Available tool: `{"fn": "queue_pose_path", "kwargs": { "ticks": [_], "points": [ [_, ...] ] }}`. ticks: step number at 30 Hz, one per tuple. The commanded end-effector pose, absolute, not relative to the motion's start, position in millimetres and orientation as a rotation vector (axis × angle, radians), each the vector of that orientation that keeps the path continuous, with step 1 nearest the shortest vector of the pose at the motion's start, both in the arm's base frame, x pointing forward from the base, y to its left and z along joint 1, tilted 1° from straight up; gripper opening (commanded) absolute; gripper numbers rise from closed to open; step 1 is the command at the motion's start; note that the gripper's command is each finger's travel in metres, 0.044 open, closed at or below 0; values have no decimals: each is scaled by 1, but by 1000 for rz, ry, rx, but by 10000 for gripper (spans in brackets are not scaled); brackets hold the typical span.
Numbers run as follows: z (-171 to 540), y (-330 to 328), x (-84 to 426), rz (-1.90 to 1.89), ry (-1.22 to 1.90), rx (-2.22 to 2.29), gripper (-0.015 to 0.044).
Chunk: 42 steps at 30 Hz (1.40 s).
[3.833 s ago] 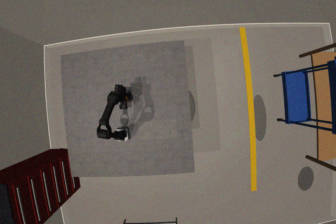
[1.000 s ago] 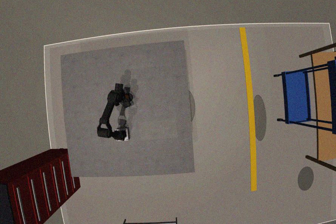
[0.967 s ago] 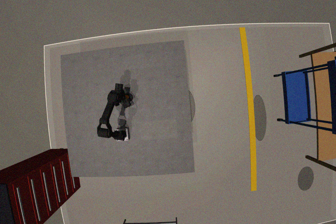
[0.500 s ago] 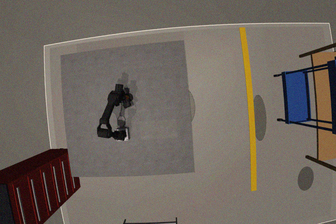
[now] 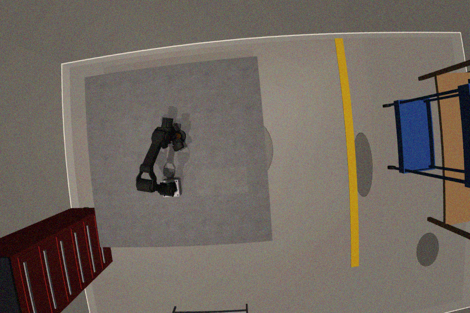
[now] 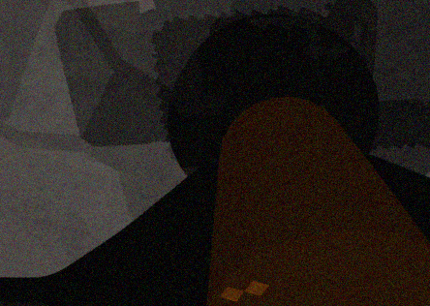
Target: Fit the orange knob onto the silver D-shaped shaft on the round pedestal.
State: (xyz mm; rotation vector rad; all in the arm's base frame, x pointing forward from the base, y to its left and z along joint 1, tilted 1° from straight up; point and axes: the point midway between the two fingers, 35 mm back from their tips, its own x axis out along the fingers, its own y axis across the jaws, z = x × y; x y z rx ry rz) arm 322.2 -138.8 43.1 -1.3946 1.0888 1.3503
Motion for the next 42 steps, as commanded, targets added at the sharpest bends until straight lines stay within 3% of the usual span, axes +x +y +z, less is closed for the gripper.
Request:
{"fn": "queue_pose_path", "kwargs": {
  "ticks": [1, 11, 28, 35, 42],
  "points": [
    [39, -139, 322, 1352, 1091, -1394, 0],
    [40, -139, 322, 1351, 1089, -1394, 0],
    [40, -139, 322, 1351, 1089, -1394, 440],
    [43, -139, 323, 1351, 1089, -1394, 440],
    [133, -138, 321, 1351, 1089, -1394, 440]
  ]
}}
